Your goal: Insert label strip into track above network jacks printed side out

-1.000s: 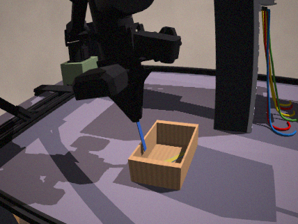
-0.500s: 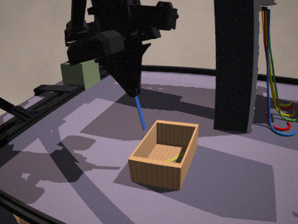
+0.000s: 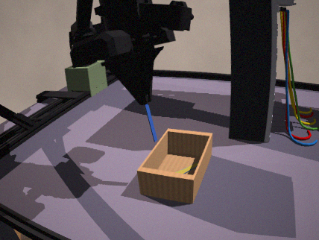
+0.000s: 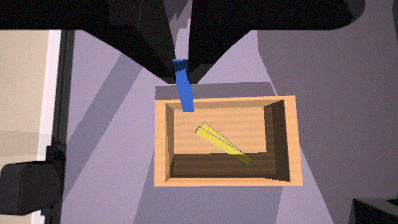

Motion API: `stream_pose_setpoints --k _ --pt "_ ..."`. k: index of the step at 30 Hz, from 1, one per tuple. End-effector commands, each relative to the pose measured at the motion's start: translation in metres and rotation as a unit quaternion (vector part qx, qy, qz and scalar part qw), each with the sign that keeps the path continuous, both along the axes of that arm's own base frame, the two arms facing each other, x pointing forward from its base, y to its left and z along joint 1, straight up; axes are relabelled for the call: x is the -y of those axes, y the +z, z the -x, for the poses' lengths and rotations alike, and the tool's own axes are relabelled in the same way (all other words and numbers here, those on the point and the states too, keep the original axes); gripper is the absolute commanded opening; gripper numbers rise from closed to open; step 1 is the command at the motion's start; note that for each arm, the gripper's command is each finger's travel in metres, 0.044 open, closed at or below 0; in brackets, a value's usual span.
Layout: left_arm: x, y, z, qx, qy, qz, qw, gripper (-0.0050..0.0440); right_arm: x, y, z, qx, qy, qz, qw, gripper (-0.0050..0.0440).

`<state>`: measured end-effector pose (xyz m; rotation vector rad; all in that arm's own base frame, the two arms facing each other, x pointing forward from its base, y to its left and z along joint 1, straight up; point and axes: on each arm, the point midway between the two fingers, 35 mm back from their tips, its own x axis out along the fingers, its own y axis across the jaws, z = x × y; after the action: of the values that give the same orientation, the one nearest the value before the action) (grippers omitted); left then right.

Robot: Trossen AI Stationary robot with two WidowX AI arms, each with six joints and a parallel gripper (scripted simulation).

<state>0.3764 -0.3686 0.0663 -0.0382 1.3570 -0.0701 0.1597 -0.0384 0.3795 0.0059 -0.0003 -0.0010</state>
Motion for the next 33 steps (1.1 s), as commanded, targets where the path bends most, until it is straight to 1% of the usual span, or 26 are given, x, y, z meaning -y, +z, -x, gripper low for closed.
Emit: stream_pose_setpoints --k 1,33 --pt "0.002 0.017 -0.004 0.015 -0.01 0.021 1.0 -0.005 -0.001 0.003 0.0 0.001 0.0 0.005 1.0 0.044" --pt "0.014 0.011 -0.017 0.033 -0.086 0.062 0.994 -0.005 -0.001 0.003 0.0 0.001 0.0 0.005 1.0 0.044"
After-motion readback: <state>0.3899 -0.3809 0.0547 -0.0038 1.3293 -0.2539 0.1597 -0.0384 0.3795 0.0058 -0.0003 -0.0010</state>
